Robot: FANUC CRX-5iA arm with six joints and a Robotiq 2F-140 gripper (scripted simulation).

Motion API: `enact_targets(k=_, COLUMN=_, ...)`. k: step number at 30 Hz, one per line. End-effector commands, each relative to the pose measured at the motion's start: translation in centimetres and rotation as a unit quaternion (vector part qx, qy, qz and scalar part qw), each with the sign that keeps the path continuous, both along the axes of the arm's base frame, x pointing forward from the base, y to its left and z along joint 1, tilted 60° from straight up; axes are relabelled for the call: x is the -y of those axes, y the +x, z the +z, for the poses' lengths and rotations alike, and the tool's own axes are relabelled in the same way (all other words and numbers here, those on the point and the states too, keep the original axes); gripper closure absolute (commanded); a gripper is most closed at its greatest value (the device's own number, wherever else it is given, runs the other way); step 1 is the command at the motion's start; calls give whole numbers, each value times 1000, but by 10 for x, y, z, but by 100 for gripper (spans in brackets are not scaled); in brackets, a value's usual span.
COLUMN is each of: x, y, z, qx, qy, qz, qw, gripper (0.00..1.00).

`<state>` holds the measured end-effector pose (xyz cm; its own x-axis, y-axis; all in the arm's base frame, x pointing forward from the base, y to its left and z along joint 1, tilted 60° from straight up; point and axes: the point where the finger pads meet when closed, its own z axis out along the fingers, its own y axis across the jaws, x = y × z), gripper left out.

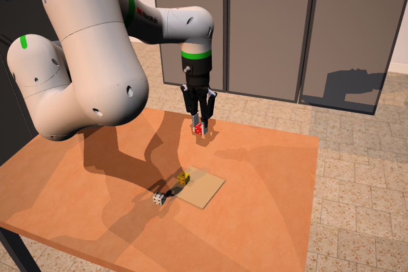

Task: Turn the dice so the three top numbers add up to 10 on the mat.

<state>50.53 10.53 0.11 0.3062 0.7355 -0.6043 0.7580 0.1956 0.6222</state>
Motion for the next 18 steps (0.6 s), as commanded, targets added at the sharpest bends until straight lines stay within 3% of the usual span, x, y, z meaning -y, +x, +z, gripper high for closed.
enact_targets(k=1, x=1, y=2, z=0, qx=-60, qy=-48, qz=41, qw=996, gripper=84)
enact_targets(k=4, x=2, y=3, z=0, qx=-95, qy=-79, qz=68, qw=990, gripper=84)
enact_targets(k=7, x=2, y=3, z=0, qx=-96, qy=-80, qz=69, qw=990, gripper=84)
enact_targets(k=9, x=3, y=4, z=0, qx=-144, qy=-122, qz=106, qw=976, gripper=84)
enact_targets(k=15, x=5, y=6, z=0, qx=-192, qy=-164, qz=143, qw=957, gripper=84)
enact_targets(k=18, x=6, y=7, z=-1, qx=-234, qy=-201, qz=175, qw=935, gripper=84)
